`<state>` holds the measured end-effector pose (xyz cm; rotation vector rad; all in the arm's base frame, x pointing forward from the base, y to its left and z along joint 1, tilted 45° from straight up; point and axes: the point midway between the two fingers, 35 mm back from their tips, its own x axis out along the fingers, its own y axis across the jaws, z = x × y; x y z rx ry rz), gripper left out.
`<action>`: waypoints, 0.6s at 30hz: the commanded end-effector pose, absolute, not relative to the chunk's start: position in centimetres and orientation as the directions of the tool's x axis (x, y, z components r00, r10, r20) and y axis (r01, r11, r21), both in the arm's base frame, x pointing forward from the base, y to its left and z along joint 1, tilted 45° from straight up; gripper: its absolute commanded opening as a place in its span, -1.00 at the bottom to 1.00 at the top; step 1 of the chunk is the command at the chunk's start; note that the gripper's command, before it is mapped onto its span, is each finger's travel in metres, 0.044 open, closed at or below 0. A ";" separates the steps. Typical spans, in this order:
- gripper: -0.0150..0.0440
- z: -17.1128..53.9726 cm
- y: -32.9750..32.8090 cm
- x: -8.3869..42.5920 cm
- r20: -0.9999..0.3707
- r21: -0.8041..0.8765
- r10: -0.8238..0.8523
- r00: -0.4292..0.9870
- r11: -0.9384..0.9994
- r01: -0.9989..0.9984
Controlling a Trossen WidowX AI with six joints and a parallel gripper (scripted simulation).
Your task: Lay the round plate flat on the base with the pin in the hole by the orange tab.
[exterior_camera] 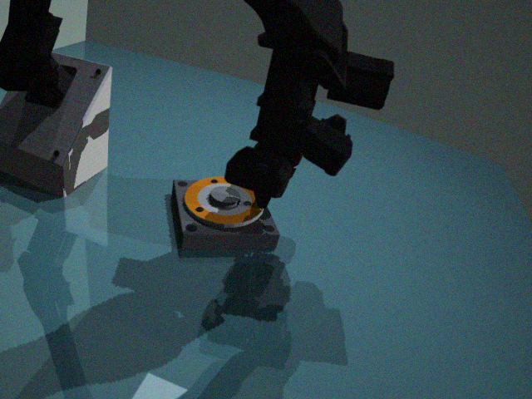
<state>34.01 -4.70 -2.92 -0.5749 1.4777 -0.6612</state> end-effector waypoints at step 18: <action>-0.49 -4.3 -2.9 33.9 -0.708 -0.706 -0.706 -0.023 0.706 0.053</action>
